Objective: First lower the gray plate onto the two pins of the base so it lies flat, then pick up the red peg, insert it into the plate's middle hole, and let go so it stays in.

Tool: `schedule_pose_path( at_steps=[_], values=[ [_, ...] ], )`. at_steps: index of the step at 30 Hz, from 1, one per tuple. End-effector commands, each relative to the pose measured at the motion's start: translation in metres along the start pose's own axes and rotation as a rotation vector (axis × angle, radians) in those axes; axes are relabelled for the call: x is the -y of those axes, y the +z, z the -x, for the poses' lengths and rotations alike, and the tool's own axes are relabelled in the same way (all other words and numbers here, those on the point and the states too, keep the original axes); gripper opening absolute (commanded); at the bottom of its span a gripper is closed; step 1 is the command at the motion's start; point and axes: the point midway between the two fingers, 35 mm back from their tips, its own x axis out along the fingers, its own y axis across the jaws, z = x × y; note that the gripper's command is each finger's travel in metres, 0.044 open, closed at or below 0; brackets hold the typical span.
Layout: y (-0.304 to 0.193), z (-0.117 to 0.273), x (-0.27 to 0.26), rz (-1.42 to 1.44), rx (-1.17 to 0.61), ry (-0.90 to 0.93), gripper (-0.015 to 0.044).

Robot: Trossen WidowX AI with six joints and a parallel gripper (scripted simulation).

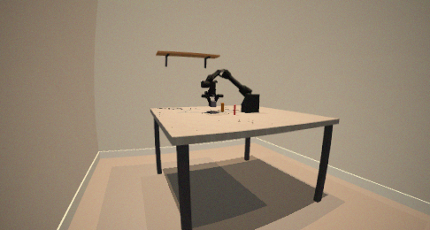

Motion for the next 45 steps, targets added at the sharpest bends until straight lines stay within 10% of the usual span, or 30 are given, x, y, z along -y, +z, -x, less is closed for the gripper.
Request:
schedule_pose_path(
  at_steps=[1, 42, 45],
  values=[
    [0.001, 0.000, 0.000, 0.002, 0.005, 0.002, 0.0000],
    [0.002, -0.036, -0.001, -0.001, 0.001, 0.002, 0.0000],
    [0.002, -0.036, -0.001, -0.001, 0.001, 0.002, 0.0079]
  ],
)
